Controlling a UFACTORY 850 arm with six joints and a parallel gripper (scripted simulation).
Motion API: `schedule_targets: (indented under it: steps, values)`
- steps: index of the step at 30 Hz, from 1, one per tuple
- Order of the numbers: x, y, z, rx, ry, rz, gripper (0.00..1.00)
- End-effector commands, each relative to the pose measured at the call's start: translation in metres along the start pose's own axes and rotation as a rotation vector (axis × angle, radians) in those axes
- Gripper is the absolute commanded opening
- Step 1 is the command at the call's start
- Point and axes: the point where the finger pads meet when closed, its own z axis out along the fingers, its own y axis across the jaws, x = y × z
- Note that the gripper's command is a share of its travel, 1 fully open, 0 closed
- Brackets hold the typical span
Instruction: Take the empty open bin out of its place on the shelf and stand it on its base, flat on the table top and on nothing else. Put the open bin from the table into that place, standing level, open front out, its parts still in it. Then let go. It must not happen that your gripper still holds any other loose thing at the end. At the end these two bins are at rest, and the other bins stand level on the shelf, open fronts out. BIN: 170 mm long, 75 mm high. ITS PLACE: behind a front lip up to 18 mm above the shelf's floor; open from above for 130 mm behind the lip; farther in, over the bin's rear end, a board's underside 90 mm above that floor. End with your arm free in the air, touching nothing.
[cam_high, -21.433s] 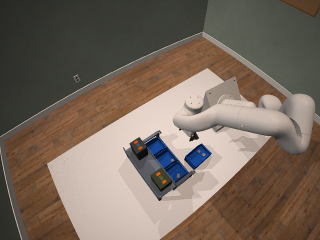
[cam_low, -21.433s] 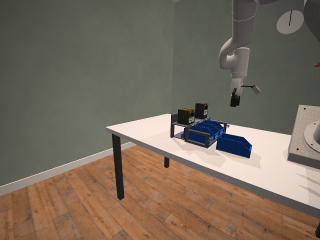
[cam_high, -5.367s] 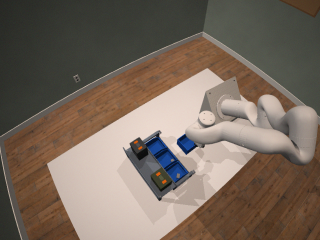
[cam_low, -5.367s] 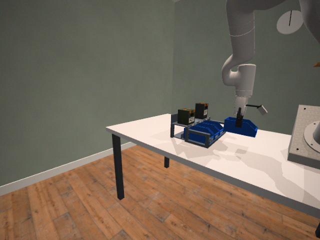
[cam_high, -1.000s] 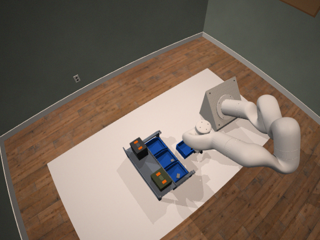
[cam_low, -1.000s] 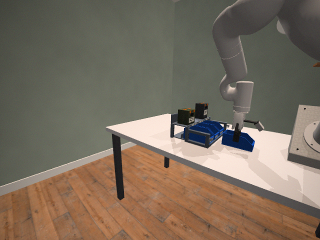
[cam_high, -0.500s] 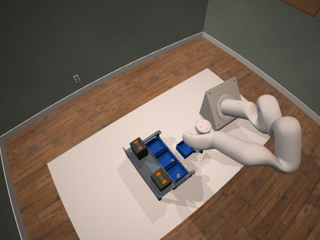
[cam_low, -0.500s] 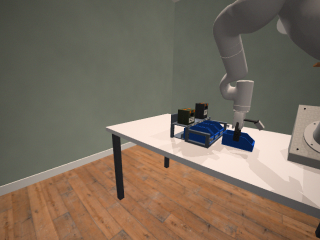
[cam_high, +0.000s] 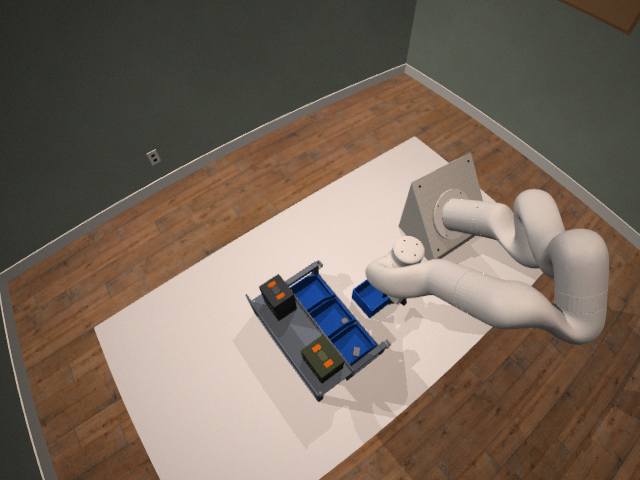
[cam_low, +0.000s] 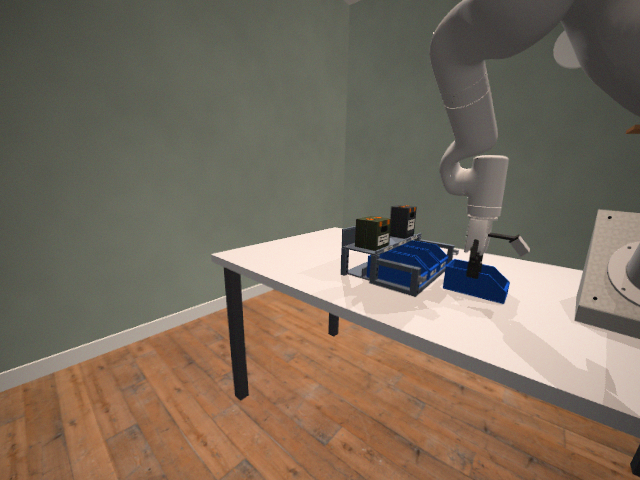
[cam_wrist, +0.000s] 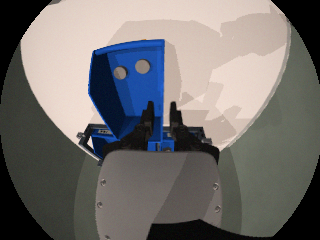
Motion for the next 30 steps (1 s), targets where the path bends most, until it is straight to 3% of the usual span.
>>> schedule_targets:
  steps: [1,30]
  values:
    - [-0.001,0.000,-0.008,0.000,-0.001,0.000,0.26]
    - [-0.001,0.000,-0.052,0.000,-0.001,0.000,0.26]
